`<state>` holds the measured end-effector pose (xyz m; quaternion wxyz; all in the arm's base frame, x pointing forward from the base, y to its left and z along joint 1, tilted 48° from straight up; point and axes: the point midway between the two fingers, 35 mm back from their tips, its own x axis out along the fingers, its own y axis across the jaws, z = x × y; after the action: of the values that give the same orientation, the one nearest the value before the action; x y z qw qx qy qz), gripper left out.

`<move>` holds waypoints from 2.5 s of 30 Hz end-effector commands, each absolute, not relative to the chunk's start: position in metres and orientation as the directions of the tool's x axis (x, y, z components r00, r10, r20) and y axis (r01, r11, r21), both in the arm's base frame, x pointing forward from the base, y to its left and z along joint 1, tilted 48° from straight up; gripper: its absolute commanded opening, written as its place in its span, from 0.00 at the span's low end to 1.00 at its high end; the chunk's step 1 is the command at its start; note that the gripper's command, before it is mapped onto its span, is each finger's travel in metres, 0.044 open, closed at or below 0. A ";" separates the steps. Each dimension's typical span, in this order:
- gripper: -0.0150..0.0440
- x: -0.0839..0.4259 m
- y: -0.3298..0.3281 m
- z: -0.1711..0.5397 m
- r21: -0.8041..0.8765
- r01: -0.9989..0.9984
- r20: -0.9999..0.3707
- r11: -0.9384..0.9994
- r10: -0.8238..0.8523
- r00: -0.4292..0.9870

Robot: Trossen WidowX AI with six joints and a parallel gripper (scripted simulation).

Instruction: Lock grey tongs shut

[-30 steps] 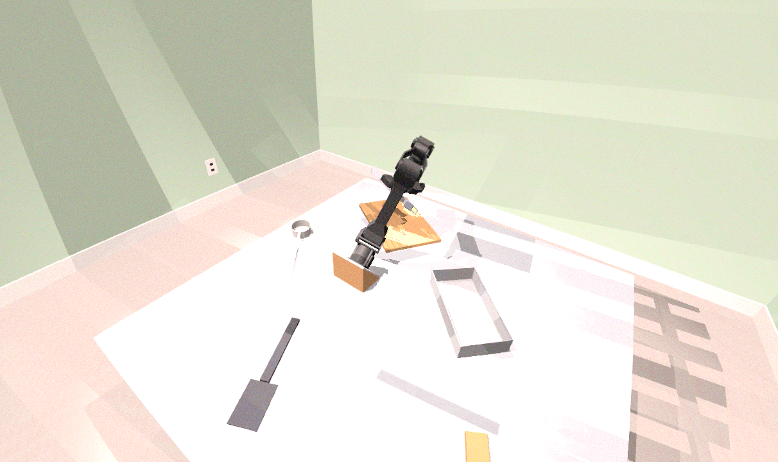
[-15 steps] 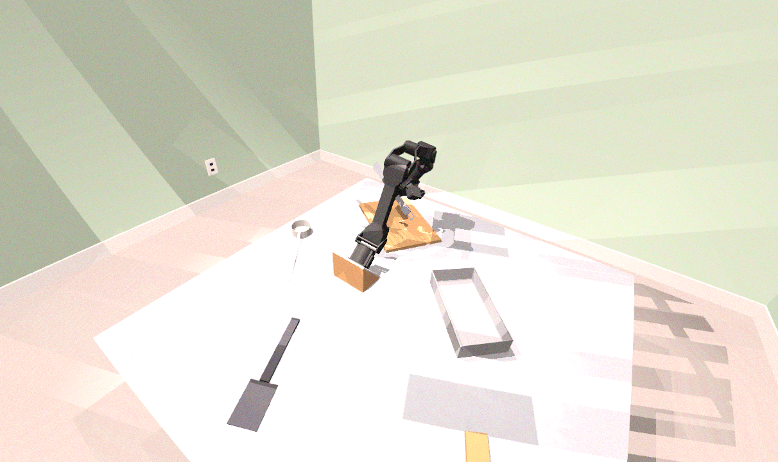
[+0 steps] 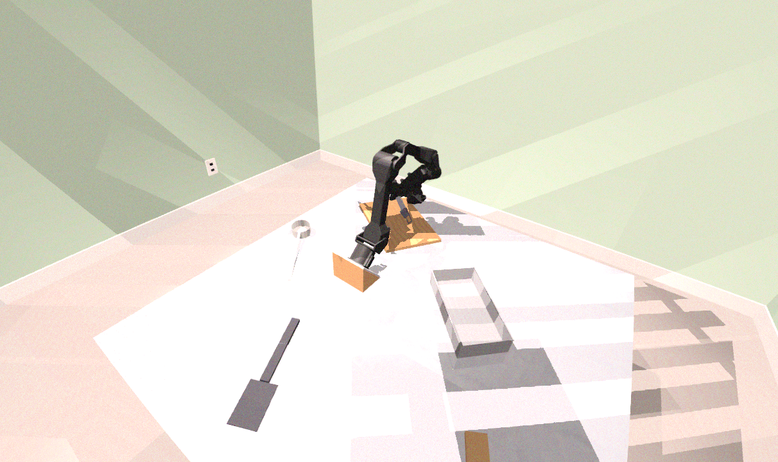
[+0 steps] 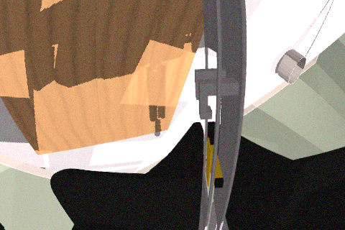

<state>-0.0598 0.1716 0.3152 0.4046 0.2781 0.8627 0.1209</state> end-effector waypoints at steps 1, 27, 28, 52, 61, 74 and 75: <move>0.00 -0.060 0.171 0.319 0.473 0.378 -0.572 0.796 0.604 -0.556; 0.00 -0.042 0.174 0.349 0.723 0.425 -0.182 0.544 0.744 -0.643; 0.00 -0.042 0.174 0.349 0.725 0.426 -0.179 0.542 0.745 -0.643; 0.00 -0.042 0.174 0.349 0.725 0.426 -0.179 0.542 0.745 -0.643; 0.00 -0.042 0.174 0.349 0.725 0.426 -0.179 0.542 0.745 -0.643; 0.00 -0.048 0.174 0.341 0.667 0.411 -0.272 0.622 0.716 -0.643; 0.00 -0.049 0.174 0.340 0.656 0.408 -0.288 0.635 0.710 -0.642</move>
<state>-0.0455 0.1743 0.3414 0.2602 0.3348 0.8548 0.2991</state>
